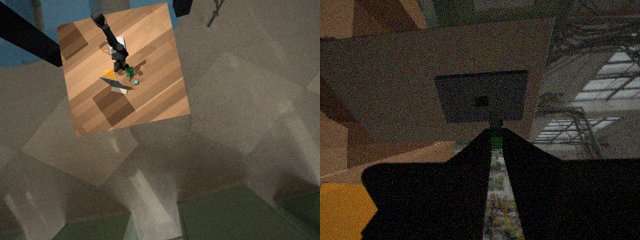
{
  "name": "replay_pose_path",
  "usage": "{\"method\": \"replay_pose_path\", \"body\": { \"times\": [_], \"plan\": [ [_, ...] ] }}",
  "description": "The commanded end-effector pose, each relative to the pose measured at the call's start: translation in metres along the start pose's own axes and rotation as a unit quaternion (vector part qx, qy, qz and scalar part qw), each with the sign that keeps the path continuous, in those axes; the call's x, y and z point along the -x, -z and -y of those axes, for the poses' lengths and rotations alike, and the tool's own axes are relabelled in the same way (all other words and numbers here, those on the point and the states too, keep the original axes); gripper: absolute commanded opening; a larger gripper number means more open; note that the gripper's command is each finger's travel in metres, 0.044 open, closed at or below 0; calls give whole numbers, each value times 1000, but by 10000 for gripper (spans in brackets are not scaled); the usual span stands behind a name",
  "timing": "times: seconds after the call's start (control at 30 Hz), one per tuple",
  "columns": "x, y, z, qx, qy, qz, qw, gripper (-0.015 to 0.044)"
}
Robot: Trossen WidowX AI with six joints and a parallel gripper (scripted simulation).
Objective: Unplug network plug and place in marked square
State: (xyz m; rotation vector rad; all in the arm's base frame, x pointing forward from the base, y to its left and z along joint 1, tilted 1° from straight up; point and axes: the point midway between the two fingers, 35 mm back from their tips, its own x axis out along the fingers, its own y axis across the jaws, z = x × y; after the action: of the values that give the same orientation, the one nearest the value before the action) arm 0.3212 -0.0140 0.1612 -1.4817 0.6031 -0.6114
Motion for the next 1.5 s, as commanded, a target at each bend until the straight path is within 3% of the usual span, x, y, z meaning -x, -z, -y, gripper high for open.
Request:
{"method": "replay_pose_path", "body": {
  "times": [0.0,0.73,1.47],
  "plan": [
    [2,2,8,-1,1,-3,1000,0],
    [13,15,43,1,0,-4,1000,0],
    [-34,38,8,100,-73,21,992,0]
  ]
}}
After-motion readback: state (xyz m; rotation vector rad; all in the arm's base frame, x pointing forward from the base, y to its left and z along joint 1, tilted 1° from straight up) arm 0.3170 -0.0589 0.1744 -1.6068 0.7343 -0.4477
